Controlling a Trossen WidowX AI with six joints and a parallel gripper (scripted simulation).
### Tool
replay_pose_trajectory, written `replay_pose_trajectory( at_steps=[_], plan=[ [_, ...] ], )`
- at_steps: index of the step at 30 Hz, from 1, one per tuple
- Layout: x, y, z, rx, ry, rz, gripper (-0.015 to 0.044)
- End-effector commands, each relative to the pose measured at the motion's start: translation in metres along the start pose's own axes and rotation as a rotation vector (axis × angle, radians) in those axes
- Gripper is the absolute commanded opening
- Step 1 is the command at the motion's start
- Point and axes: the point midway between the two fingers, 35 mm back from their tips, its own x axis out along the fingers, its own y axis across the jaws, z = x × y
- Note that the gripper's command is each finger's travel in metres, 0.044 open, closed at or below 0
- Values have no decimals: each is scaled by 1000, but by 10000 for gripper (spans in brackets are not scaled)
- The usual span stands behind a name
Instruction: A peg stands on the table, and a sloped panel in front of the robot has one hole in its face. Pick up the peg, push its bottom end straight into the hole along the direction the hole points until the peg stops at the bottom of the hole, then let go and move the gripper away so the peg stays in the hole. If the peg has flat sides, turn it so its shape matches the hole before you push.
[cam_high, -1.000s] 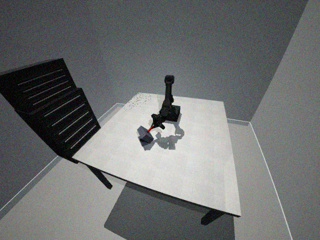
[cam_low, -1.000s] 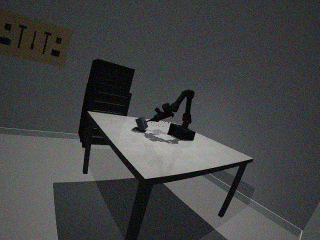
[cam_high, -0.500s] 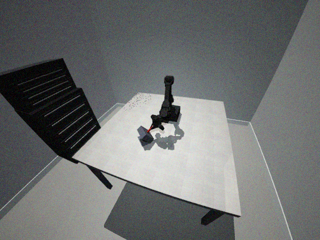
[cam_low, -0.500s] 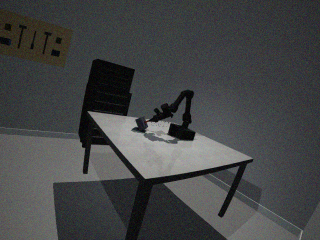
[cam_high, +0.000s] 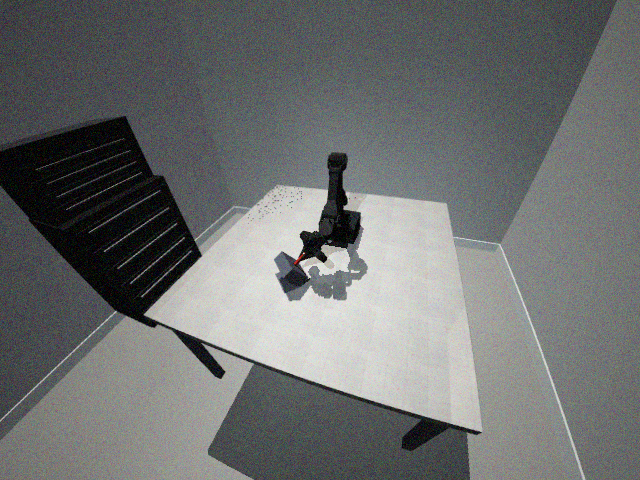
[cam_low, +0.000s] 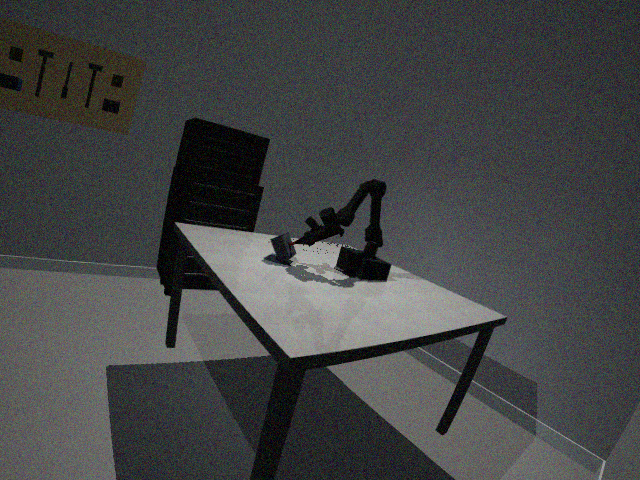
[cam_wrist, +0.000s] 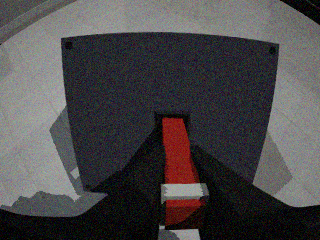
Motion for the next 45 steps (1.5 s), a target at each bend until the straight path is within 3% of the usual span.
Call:
replay_pose_trajectory(
  at_steps=[1,32,45],
  plan=[
    [3,0,0,-4,2,2,0],
    [14,0,0,0,0,-2,0],
    [14,0,0,0,0,-2,341]
  ],
)
